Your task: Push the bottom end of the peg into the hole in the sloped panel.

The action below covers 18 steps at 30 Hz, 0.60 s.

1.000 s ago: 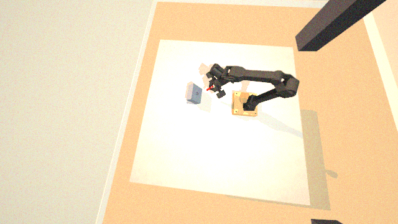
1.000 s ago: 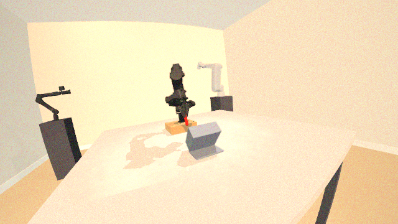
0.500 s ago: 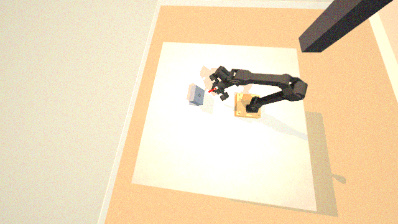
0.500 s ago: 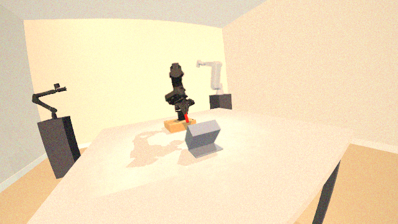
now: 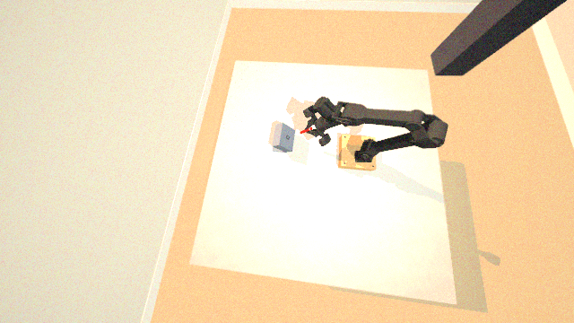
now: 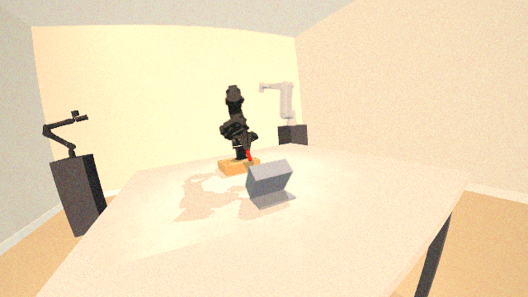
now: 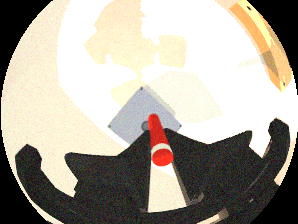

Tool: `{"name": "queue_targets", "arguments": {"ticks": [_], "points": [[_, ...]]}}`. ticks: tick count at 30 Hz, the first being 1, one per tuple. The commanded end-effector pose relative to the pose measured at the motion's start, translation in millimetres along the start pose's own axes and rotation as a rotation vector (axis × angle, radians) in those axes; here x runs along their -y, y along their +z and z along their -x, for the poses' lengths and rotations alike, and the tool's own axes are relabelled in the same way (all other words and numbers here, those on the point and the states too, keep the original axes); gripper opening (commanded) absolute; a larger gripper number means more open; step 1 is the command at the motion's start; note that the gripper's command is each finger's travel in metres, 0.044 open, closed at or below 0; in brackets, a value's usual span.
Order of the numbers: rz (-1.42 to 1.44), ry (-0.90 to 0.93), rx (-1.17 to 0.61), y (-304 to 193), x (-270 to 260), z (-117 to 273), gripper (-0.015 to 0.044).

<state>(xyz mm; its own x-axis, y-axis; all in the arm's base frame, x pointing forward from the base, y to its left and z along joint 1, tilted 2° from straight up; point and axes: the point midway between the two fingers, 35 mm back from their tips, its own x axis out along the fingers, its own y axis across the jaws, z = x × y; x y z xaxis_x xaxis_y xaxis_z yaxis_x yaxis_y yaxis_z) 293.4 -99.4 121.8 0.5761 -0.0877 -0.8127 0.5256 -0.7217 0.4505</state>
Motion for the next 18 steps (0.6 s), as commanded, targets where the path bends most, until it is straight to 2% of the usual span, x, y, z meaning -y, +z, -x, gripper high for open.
{"name": "queue_targets", "arguments": {"ticks": [1,18], "points": [[0.016,0.010,-0.015,-0.3,3.2,1.1,0.0000],[0.071,0.061,-0.062,-4.6,4.9,-1.1,0.0000]]}}
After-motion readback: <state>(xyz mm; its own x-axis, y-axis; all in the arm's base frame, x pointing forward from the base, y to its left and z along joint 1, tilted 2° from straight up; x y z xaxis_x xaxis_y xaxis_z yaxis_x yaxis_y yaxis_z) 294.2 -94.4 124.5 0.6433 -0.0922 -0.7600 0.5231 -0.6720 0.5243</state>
